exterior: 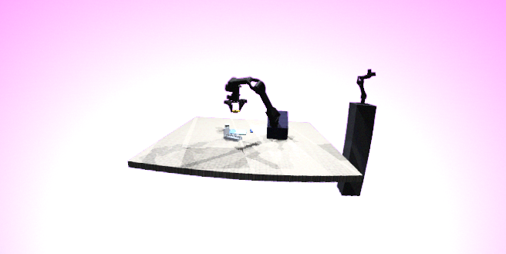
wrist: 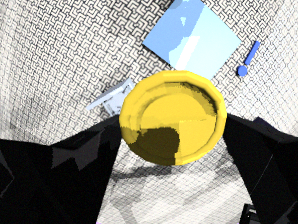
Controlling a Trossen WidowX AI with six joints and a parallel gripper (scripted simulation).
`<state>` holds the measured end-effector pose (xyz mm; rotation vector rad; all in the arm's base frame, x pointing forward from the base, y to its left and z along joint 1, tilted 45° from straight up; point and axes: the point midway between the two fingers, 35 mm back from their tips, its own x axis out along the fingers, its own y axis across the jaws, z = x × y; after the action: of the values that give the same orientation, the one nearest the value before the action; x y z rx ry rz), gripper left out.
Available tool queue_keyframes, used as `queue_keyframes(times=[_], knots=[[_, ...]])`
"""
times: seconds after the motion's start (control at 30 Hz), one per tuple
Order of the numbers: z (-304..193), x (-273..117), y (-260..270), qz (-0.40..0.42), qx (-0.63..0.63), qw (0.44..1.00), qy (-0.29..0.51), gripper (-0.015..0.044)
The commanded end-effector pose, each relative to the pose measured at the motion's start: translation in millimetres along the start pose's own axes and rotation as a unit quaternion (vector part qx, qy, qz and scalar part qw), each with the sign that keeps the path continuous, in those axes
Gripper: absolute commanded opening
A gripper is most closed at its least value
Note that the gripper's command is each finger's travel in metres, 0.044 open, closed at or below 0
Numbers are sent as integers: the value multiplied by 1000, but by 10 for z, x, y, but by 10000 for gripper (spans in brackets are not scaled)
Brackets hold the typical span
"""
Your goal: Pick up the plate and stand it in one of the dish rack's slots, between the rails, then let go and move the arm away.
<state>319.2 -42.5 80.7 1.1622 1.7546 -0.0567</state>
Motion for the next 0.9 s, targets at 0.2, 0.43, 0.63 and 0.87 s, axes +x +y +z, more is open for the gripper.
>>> queue_keyframes(times=[0.2,0.43,0.63,0.87], knots=[[-451,-3,159,4,167,986,4,0],[-774,12,231,5,284,959,8,0],[-1049,35,264,5,381,924,12,0],[-1363,73,270,4,490,872,18,0]])
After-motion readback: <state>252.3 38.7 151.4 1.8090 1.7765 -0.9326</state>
